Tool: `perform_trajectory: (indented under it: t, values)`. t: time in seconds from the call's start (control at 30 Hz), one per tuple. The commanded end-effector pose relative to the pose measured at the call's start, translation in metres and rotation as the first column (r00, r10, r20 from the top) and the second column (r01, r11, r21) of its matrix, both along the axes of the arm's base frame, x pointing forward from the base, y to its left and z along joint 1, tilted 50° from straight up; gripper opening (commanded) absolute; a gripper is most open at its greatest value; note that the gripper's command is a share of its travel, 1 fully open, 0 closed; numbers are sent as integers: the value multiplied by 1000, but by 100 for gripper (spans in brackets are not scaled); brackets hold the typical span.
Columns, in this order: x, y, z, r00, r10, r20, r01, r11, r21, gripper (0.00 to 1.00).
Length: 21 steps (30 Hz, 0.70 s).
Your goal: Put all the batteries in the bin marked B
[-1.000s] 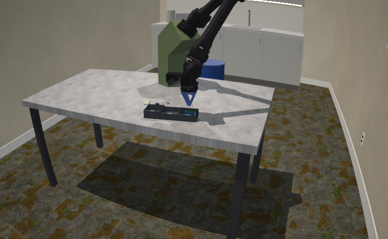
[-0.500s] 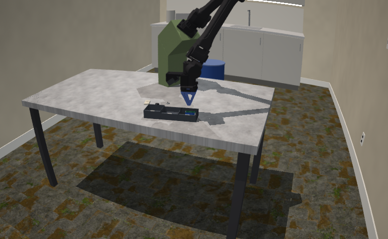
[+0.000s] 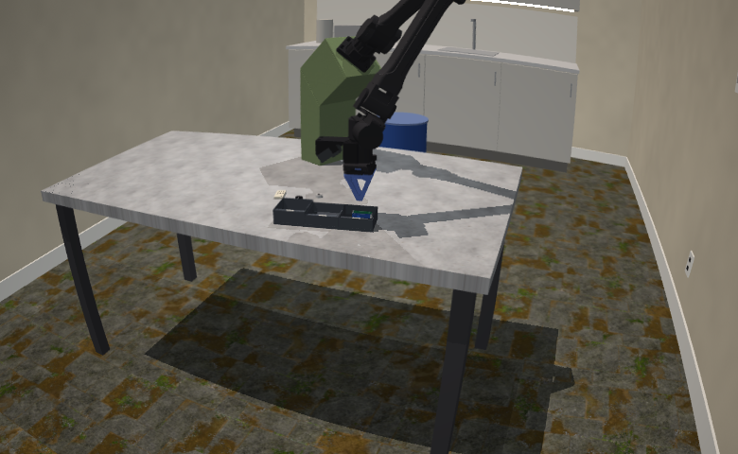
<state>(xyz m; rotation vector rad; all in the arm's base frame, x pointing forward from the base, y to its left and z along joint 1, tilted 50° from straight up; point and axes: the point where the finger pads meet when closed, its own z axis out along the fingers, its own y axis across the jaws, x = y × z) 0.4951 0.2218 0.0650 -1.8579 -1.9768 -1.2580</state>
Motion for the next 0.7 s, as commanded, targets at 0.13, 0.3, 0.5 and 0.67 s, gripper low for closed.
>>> perform_trajectory:
  t: [0.13,0.3,0.5,0.67]
  values:
    - [-1,1,-11,1000,4,-10,-4,1000,-8,28]
    - [-1,2,-11,1000,5,-7,-5,1000,-7,28]
    - [-8,-24,14,1000,-14,5,14,1000,-6,100]
    - [-14,-32,22,1000,-14,5,14,1000,-6,100]
